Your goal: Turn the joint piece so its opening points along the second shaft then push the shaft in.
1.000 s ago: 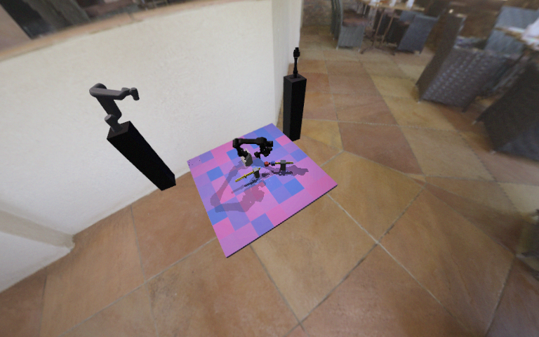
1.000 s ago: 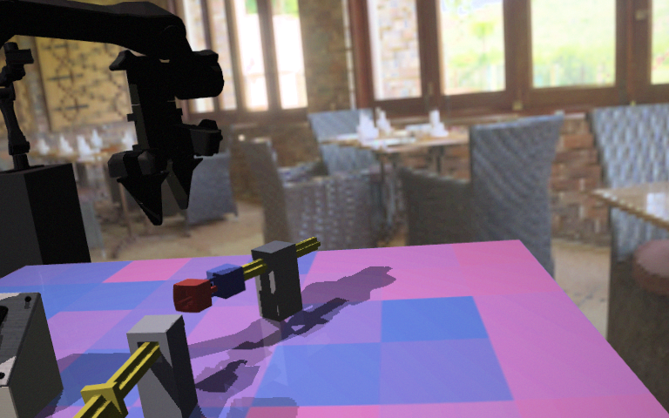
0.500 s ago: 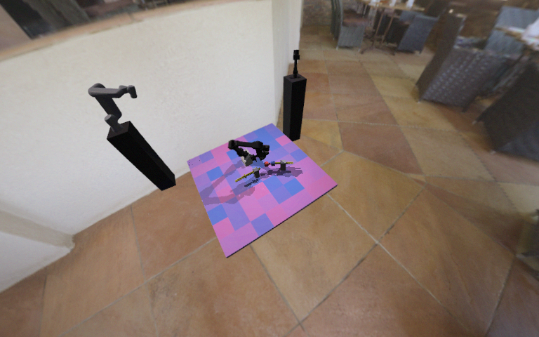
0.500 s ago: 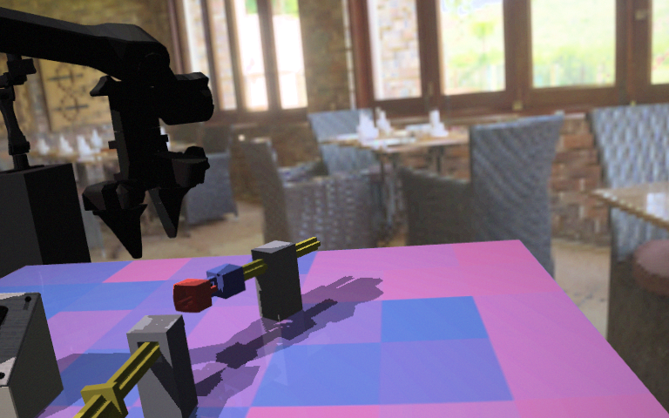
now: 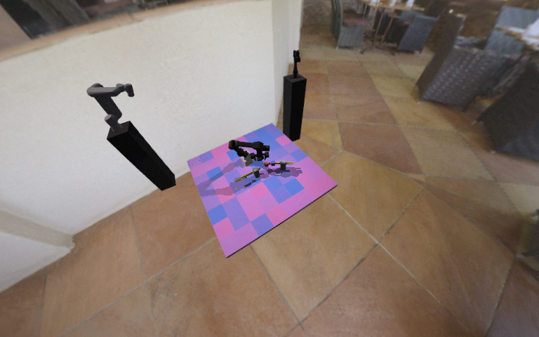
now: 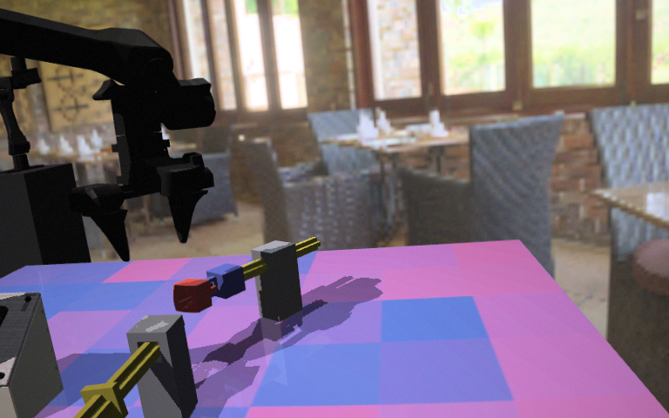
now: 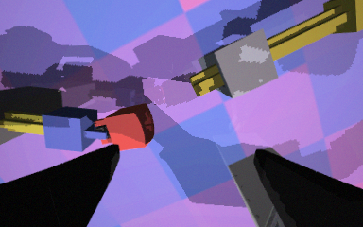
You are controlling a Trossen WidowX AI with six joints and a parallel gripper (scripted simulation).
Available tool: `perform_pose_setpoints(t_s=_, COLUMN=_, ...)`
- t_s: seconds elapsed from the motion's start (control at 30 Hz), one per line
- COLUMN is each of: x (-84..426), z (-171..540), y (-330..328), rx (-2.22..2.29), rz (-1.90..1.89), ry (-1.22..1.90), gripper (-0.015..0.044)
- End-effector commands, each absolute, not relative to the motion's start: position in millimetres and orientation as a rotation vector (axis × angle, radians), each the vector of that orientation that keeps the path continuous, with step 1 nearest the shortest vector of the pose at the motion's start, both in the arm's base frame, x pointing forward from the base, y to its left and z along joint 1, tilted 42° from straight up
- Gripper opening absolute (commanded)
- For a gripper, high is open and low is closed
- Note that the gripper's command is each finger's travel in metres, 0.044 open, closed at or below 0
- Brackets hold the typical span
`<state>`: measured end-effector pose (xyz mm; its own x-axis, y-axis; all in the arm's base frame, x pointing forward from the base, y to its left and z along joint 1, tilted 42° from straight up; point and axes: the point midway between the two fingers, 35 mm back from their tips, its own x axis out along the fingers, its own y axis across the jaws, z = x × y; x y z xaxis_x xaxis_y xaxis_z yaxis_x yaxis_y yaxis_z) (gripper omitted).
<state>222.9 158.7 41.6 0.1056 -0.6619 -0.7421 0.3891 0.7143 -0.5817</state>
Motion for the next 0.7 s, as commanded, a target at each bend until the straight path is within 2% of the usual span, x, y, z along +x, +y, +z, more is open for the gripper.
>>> perform_pose_setpoints(t_s=0.0, x=223.2, z=39.7, y=156.9, rx=-0.178, rz=-0.870, ry=1.183, gripper=0.0440)
perform_pose_setpoints(t_s=0.67, x=224.1, z=34.0, y=153.2, rx=0.263, rz=-1.194, ry=0.869, gripper=0.0440)
